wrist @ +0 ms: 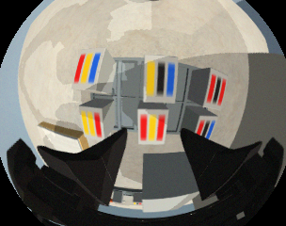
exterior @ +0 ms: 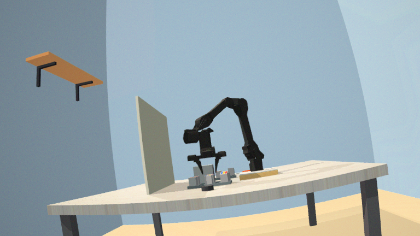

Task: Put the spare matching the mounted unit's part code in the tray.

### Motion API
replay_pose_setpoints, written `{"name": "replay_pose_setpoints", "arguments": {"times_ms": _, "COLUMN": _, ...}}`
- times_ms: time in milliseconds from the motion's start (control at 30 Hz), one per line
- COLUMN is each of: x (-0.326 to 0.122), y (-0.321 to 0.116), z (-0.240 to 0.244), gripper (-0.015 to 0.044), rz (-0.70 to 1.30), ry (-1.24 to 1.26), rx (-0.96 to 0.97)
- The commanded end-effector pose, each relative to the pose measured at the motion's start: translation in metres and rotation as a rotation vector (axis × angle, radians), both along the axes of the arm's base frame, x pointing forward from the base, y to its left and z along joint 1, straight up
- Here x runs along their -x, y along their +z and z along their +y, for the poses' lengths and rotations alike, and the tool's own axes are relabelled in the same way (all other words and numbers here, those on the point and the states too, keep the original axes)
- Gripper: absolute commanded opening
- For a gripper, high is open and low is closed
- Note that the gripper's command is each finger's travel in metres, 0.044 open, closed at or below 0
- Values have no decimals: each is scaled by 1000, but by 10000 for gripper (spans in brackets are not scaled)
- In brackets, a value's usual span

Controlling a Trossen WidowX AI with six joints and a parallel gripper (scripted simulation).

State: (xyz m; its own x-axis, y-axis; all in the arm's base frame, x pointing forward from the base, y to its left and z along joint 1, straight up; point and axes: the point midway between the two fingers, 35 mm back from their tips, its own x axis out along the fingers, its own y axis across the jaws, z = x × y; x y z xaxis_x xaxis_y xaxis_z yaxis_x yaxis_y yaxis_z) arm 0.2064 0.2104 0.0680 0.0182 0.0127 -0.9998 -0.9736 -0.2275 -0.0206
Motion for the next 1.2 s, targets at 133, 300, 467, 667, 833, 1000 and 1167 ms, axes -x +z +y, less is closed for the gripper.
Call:
{"name": "replay_pose_setpoints", "arguments": {"times_ms": 133, "x": 1, "y": -15, "z": 0, "gripper": 300, "rz": 3, "ry": -1, "rx": 0}}
{"name": "replay_pose_setpoints", "arguments": {"times_ms": 300, "x": 1, "y": -23, "z": 0, "gripper": 300, "rz": 4, "ry": -1, "rx": 0}}
{"name": "replay_pose_setpoints", "arguments": {"times_ms": 467, "x": 1, "y": -32, "z": 0, "gripper": 300, "rz": 4, "ry": -1, "rx": 0}}
{"name": "replay_pose_setpoints", "arguments": {"times_ms": 667, "x": 2, "y": -41, "z": -1, "gripper": 300, "rz": 4, "ry": -1, "rx": 0}}
{"name": "replay_pose_setpoints", "arguments": {"times_ms": 833, "x": 2, "y": -42, "z": -1, "gripper": 300, "rz": 4, "ry": -1, "rx": 0}}
{"name": "replay_pose_setpoints", "arguments": {"times_ms": 1000, "x": 2, "y": -41, "z": -1, "gripper": 247, "rz": 2, "ry": 2, "rx": 2}}
{"name": "replay_pose_setpoints", "arguments": {"times_ms": 1167, "x": 2, "y": -41, "z": -1, "gripper": 136, "rz": 2, "ry": 2, "rx": 2}}
